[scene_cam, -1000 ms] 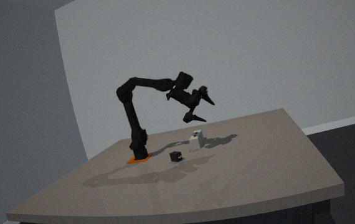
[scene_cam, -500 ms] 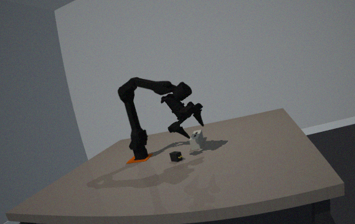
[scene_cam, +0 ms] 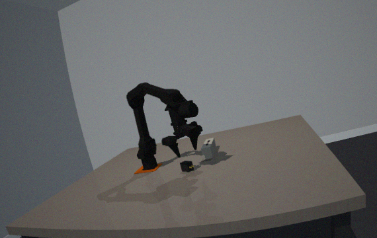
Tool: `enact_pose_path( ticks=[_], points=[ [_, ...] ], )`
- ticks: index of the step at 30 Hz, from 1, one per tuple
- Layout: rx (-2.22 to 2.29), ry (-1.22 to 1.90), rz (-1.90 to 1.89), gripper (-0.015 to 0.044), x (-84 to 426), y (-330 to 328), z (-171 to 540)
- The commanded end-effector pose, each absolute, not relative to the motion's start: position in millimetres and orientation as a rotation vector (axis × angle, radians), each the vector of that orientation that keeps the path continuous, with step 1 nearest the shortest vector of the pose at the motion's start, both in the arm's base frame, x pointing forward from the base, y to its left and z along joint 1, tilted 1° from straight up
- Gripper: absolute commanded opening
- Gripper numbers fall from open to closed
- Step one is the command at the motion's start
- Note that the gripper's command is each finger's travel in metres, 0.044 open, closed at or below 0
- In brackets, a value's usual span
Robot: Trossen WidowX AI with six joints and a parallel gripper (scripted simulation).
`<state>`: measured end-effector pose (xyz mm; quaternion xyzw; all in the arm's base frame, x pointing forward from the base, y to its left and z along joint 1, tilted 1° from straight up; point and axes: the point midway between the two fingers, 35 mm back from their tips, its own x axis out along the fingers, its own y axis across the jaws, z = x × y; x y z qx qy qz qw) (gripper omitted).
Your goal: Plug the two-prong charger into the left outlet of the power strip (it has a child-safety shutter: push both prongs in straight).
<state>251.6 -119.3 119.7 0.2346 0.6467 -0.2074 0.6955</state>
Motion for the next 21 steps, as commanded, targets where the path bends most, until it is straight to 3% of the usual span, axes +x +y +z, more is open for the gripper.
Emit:
enact_pose_path(
  ticks=[1, 21],
  points=[
    [0.480, 1.533, -0.452, 0.0440, 236, -124, 114],
    [0.477, 1.537, -0.451, 0.0440, 236, -124, 98]
  ],
)
